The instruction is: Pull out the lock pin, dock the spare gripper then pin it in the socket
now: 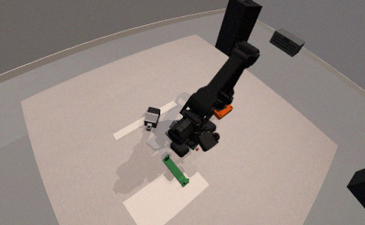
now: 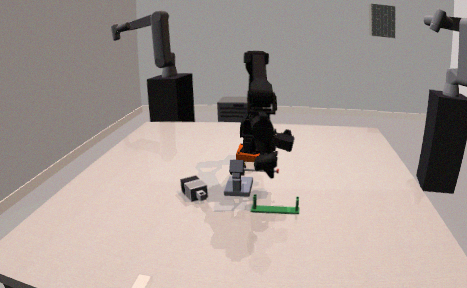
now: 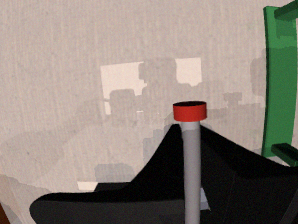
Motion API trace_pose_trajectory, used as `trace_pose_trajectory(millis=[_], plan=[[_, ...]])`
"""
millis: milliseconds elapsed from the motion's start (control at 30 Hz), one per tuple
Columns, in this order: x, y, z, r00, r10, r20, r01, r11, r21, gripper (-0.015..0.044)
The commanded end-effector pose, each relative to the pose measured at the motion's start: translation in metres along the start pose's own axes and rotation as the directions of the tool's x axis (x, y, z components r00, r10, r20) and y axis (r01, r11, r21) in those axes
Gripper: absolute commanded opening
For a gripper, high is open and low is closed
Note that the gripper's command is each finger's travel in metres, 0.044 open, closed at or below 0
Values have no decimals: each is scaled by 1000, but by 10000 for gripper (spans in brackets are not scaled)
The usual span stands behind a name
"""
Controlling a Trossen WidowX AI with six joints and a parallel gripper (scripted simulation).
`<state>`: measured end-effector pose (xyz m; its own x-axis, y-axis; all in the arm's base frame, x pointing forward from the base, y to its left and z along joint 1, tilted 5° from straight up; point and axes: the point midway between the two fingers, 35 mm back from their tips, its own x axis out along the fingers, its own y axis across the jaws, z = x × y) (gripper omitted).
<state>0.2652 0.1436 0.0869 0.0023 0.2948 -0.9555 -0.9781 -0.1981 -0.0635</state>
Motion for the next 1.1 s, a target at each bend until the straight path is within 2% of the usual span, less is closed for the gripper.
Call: trace_pose_trajectory(millis=[0, 1067], plan=[[-1, 0, 4, 1000, 1, 18, -1, 1000, -3, 0], [-2, -1, 25, 1000, 11, 21, -11, 1000, 1, 0]])
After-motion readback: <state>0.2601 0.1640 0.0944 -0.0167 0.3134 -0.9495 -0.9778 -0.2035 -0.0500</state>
